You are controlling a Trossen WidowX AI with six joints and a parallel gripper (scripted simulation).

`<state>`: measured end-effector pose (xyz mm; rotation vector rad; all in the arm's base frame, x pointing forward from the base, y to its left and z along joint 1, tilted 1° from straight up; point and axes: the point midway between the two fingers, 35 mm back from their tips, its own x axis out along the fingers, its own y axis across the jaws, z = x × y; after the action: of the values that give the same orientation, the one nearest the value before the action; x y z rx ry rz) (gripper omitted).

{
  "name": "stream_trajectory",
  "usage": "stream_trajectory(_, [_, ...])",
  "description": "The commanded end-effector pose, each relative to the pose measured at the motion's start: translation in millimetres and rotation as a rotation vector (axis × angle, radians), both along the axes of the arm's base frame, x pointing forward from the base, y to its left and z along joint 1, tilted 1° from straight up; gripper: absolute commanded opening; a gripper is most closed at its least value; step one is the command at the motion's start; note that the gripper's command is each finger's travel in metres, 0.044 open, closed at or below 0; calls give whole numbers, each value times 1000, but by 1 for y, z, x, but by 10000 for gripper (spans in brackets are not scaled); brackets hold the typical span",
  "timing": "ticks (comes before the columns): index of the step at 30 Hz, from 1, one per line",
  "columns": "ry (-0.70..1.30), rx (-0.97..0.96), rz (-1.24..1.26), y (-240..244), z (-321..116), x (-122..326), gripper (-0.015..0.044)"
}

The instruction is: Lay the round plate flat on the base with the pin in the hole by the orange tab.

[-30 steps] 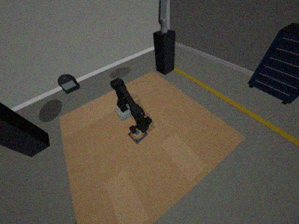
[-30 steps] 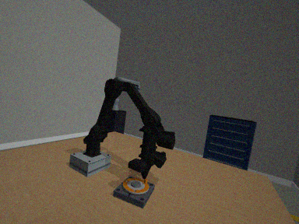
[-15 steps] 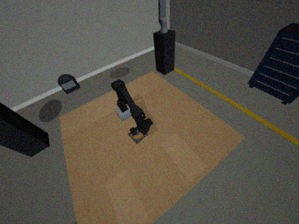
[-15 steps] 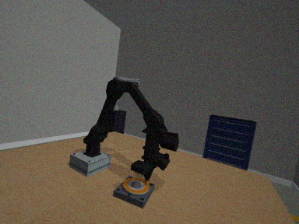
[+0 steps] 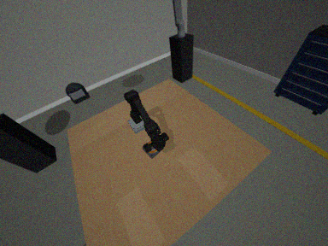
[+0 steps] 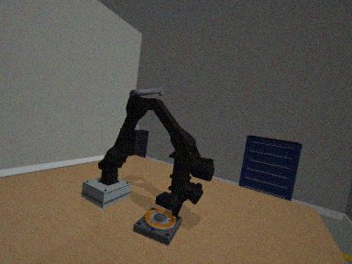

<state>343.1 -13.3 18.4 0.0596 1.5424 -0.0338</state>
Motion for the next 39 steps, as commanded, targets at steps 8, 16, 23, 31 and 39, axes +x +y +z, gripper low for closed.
stream_trajectory(8, [5, 0, 3, -15, -2, 7, 0])
stream_trajectory(16, [5, -1, 3, -25, -1, 9, 0])
stream_trajectory(23, [5, -1, 3, -35, -1, 9, 0])
stream_trajectory(31, [6, -2, 3, -49, 0, 5, 0])
stream_trajectory(39, [6, -3, 3, -61, 0, -3, 0])
